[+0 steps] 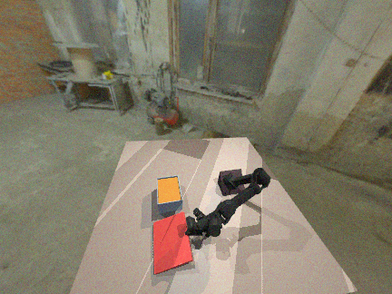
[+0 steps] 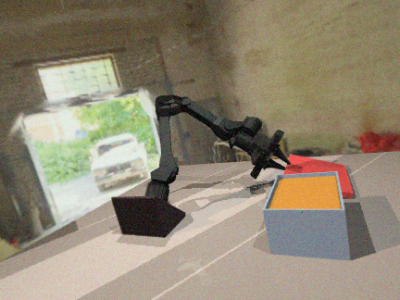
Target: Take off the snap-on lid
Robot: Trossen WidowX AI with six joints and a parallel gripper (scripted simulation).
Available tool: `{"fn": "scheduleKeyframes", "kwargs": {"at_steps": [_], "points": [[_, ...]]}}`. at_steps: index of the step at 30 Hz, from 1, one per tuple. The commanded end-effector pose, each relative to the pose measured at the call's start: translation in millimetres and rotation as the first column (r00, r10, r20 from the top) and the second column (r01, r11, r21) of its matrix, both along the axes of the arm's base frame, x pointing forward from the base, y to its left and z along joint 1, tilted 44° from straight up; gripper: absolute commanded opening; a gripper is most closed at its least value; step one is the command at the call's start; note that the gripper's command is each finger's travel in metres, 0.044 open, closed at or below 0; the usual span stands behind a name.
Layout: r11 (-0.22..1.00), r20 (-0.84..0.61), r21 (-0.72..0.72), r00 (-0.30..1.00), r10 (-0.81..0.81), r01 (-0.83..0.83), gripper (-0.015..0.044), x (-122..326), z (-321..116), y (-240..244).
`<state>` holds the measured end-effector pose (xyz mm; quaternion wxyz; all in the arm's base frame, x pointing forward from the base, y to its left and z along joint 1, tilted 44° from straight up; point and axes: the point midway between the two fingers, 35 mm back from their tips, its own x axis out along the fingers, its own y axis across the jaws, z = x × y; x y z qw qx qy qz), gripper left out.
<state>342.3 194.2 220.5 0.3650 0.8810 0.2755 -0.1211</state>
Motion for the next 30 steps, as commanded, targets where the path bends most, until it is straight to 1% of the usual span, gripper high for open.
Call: {"fn": "scheduleKeyframes", "kwargs": {"at_steps": [1, 10, 11, 12, 18, 19, 30], "points": [[1.000, -0.006, -0.001, 1.000, 0.002, -0.002, 0.0026, 0.1, 0.5, 0.0], [1.000, -0.027, -0.005, 1.000, 0.008, -0.008, 0.0263, 0.3, 2.2, -0.2], [1.000, -0.027, -0.005, 1.000, 0.008, -0.008, 0.0275, 0.3, 2.2, -0.2], [1.000, -0.027, -0.005, 1.000, 0.008, -0.008, 0.0275, 0.3, 2.2, -0.2], [1.000, -0.027, -0.005, 1.000, 0.008, -0.008, 0.0433, -11.0, -0.1, 0.3], [1.000, -0.027, -0.005, 1.000, 0.008, -0.008, 0.0440, -13.0, -0.1, 0.5], [1.000, -0.029, -0.004, 1.000, 0.008, -0.008, 0.0440, -34.9, -0.8, 1.8]]}}
